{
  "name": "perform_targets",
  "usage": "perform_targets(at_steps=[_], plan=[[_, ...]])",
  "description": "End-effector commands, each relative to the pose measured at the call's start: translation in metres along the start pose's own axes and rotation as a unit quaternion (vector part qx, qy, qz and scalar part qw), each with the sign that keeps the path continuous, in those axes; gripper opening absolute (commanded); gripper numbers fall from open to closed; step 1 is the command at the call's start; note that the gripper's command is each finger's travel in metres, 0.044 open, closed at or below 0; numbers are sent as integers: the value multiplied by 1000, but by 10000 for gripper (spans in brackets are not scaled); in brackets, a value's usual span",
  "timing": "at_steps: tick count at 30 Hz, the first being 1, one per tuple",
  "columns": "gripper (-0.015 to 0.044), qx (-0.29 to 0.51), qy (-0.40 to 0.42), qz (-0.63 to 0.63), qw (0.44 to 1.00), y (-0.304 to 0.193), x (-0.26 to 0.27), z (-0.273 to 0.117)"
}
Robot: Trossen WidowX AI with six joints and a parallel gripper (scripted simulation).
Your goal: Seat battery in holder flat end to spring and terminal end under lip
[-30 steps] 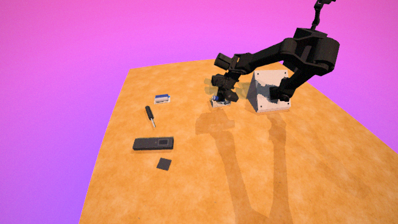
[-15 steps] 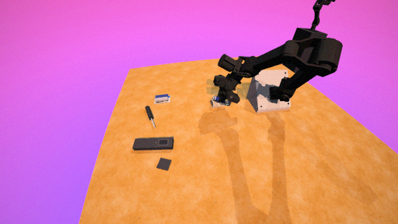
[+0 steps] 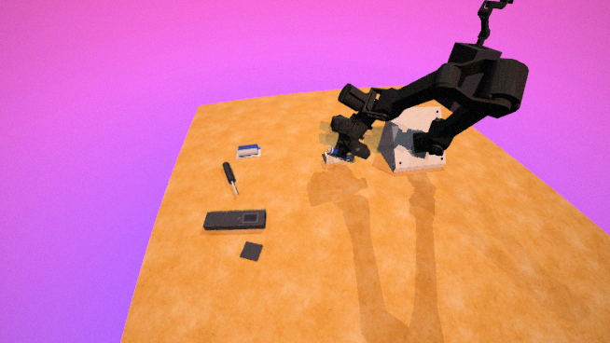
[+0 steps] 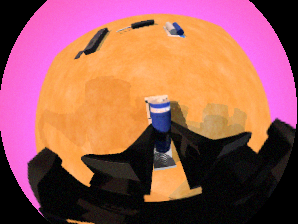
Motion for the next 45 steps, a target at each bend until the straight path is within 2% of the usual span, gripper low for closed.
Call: perform_targets(at_steps=[1, 23, 45], plan=[[73, 0, 0, 1, 1000, -6, 0, -2], [73, 5, -9, 1, 1000, -16, -2, -8], [73, 61, -28, -1, 998, -5, -4, 1]])
Point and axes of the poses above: the point midway between the two fingers, 35 mm back from their tips, its own z axis out along the fingers, its own x axis across the jaws, y = z × x, the point moved 5 cm from there along -z, back along the fingers, and after that the axes turned 13 degrees about z, right-handed, at the moved point
